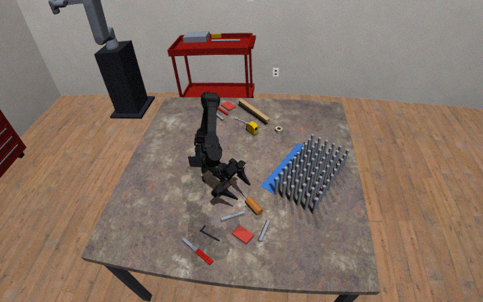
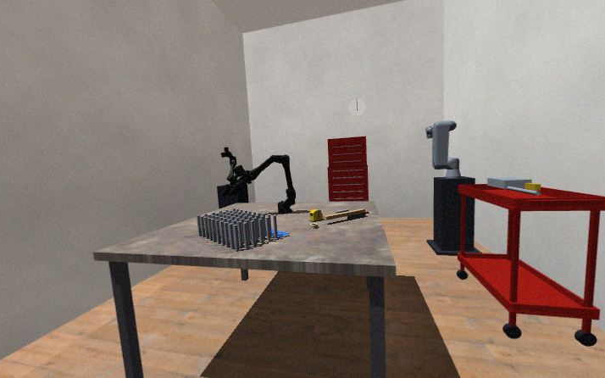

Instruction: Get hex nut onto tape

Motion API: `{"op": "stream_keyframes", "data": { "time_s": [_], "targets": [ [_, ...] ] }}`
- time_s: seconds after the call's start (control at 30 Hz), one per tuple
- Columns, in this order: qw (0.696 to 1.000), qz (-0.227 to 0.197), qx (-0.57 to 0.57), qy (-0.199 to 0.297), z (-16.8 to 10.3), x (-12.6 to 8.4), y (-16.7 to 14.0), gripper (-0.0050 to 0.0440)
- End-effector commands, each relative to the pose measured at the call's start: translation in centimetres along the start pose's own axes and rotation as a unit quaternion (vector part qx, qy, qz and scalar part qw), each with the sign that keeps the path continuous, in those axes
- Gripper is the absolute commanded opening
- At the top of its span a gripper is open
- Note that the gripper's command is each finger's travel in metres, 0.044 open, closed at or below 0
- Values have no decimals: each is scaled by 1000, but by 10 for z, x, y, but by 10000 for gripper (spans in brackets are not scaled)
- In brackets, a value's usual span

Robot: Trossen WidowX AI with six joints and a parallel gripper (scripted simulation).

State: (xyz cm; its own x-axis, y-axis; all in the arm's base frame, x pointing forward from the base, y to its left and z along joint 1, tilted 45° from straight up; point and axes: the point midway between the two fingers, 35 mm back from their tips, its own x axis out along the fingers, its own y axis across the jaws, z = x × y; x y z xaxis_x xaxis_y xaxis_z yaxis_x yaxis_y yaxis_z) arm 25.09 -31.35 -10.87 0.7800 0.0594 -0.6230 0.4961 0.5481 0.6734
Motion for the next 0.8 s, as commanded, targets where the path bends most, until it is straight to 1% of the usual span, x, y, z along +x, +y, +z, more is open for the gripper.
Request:
{"op": "stream_keyframes", "data": {
  "time_s": [0.0, 0.13, 0.2, 0.3, 0.47, 0.6, 0.7, 0.77],
  "targets": [
    [997, 0, -80, -4, 24, 5, 69, 400],
    [991, 3, -137, 0, 23, 11, 127, 400],
    [991, 3, -137, 0, 23, 11, 127, 400],
    [981, 12, -195, -1, 13, 14, 189, 400],
    [966, 31, -257, -10, -8, 9, 259, 400],
    [950, 56, -305, -23, -34, -3, 315, 400],
    [943, 70, -325, -30, -48, -10, 339, 400],
    [943, 70, -325, -30, -48, -10, 339, 400]
  ]
}}
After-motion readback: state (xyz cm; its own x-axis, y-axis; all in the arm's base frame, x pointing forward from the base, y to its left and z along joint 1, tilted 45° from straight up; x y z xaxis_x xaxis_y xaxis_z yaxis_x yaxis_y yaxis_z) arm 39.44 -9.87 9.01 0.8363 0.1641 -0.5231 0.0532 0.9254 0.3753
